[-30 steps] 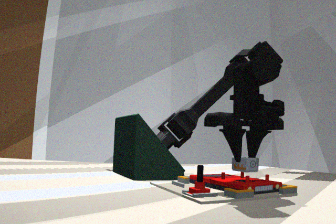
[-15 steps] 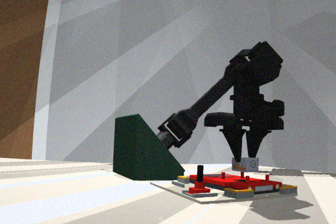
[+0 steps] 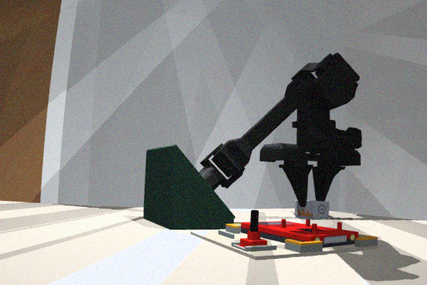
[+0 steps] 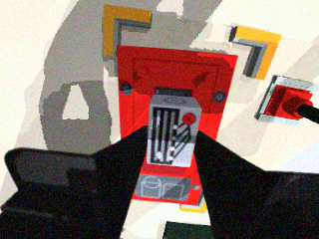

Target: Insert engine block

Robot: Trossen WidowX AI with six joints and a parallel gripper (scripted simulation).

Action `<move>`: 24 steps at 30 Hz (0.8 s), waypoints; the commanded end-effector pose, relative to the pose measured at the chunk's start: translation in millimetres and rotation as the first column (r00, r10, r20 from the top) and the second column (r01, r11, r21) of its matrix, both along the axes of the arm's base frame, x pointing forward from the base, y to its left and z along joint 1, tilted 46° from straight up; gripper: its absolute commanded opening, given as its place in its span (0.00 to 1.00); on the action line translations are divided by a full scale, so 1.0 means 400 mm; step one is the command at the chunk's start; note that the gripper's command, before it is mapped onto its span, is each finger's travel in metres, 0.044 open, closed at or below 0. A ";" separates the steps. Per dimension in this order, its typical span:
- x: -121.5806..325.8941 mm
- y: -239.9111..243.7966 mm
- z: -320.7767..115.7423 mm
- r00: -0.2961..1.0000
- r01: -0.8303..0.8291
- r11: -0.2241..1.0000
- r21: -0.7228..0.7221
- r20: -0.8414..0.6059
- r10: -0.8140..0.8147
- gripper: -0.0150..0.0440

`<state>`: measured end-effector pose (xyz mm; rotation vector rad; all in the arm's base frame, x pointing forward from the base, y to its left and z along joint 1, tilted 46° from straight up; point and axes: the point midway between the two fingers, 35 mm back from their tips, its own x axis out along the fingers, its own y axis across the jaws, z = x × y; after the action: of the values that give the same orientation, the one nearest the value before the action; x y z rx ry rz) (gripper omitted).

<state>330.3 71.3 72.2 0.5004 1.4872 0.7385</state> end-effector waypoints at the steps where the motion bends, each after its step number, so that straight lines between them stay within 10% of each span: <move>1: 0.000 0.003 -0.002 1.000 0.001 1.000 0.003 0.000 0.000 0.53; 24: 0.000 0.008 -0.007 1.000 0.005 1.000 0.003 -0.005 -0.005 0.53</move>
<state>330.0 73.5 70.1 0.5030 1.4884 0.7361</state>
